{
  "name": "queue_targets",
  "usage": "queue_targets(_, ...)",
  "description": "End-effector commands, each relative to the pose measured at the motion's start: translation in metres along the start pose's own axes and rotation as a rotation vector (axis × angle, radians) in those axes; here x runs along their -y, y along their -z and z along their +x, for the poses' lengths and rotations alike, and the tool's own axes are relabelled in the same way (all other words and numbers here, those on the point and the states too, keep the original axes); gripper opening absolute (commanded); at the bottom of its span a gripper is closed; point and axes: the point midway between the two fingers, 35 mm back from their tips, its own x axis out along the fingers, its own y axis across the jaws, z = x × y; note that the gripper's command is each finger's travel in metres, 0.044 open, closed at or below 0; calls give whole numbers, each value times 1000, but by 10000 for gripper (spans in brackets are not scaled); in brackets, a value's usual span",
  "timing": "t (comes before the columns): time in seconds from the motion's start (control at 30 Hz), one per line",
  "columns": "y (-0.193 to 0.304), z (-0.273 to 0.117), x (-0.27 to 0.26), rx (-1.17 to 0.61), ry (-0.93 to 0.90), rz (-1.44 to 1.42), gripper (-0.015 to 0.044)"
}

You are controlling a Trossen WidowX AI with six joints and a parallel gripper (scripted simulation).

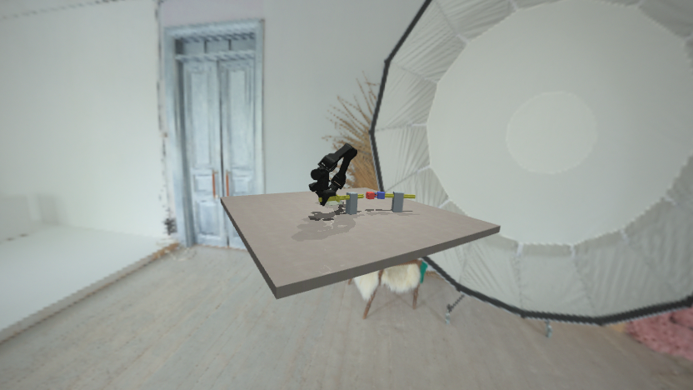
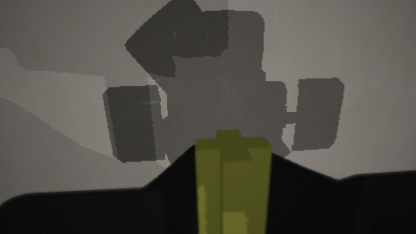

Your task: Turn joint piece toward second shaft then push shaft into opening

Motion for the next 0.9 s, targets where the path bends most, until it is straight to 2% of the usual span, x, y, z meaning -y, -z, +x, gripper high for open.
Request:
queue_targets(0.0,0,0,0,0,0,0,67)
queue_targets(0.27,0,0,0,0,0,0,20)
queue_targets(0.3,0,0,0,0,0,0,0)
queue_targets(0.87,18,1,0,-3,-29,3,0)
